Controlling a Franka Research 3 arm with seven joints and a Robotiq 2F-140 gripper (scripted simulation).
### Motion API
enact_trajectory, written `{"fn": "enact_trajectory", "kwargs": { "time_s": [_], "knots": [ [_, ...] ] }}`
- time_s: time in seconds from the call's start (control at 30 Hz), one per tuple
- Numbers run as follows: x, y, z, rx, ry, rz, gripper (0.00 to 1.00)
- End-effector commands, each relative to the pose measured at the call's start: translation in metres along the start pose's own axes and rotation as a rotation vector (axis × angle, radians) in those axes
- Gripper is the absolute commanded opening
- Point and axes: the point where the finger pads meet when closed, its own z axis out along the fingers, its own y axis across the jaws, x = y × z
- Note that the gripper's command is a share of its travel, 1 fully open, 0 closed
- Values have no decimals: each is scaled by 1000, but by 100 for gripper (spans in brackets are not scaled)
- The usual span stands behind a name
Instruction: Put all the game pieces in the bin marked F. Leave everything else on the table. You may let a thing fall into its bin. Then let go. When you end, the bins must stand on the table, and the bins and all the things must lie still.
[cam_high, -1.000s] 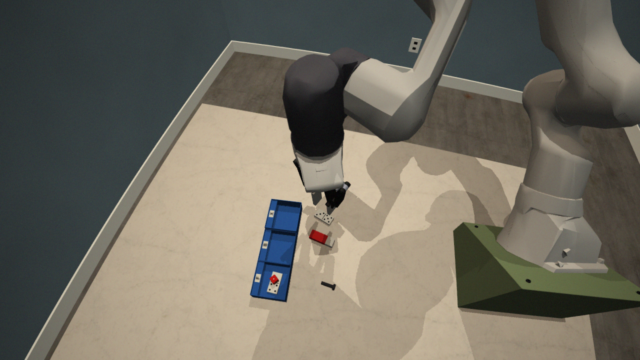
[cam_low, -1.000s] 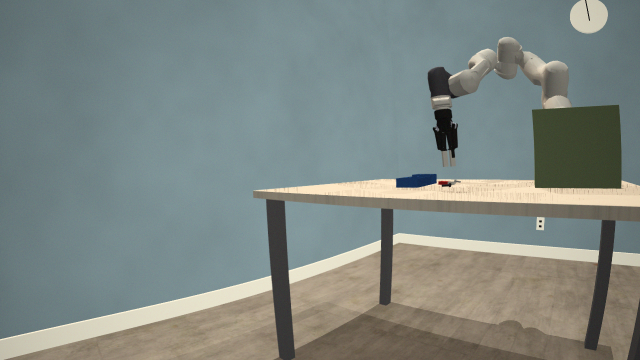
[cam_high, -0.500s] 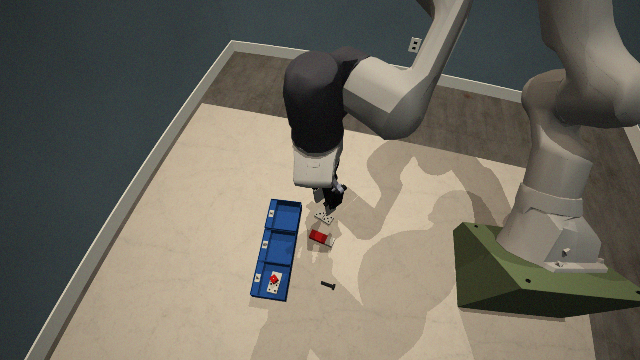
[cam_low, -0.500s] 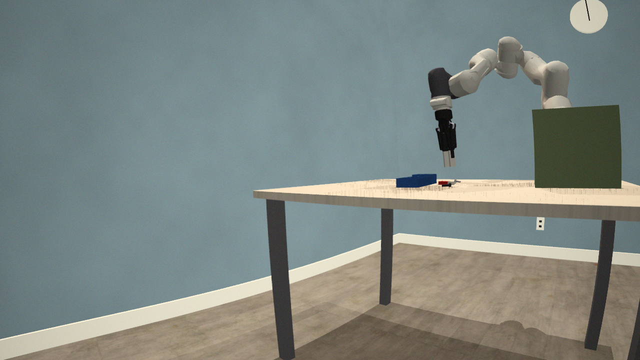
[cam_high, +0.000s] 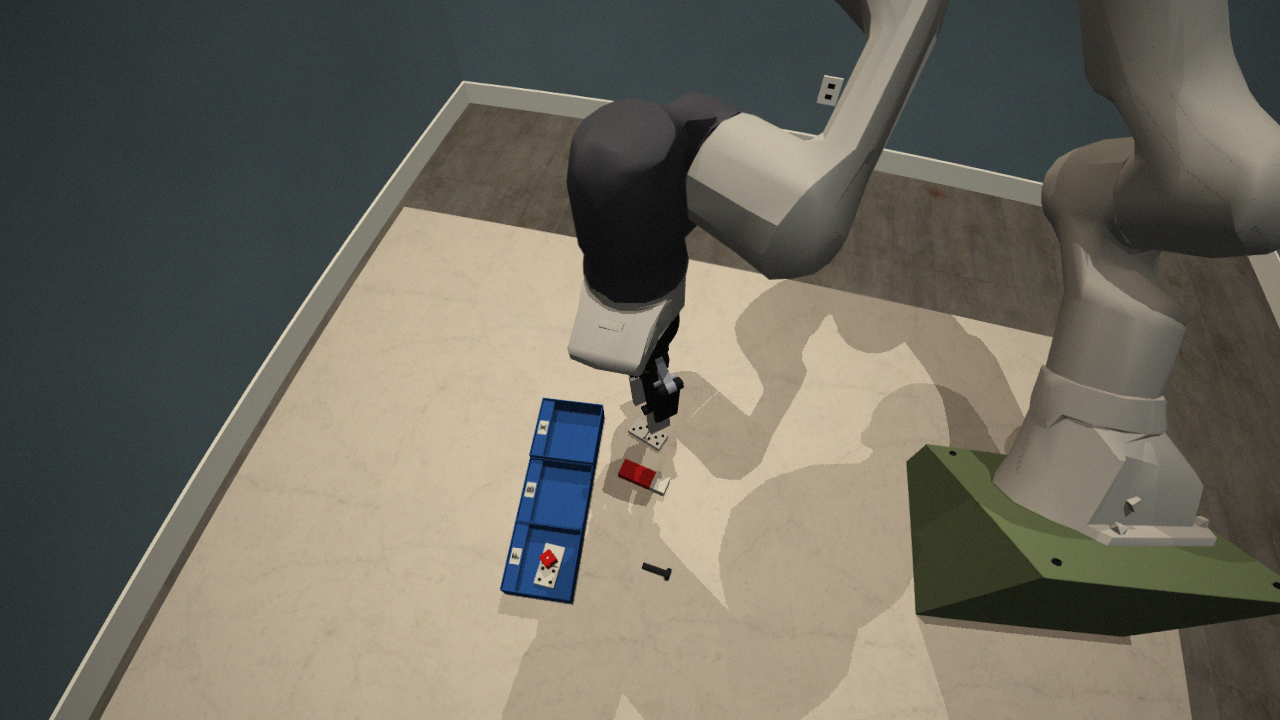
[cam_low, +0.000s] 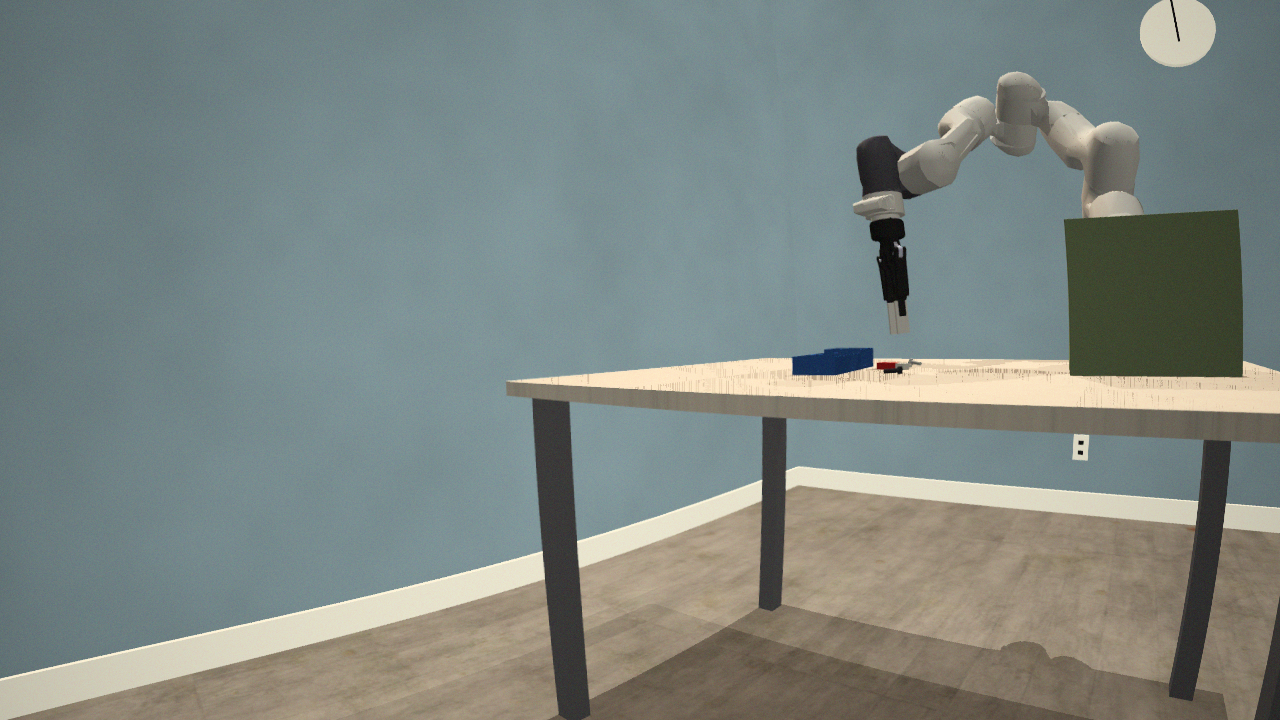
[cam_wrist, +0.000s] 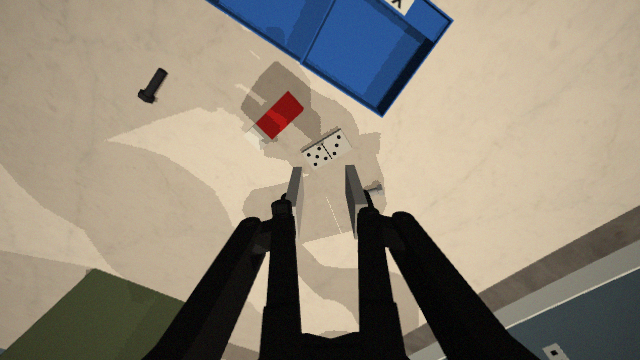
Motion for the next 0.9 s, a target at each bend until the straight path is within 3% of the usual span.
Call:
{"fn": "enact_trajectory", "kwargs": {
  "time_s": [0.0,0.87],
  "knots": [
    [1,-2,-1,-1,12,157,25],
    [2,-2,-1,2,33,539,25]
  ]
}}
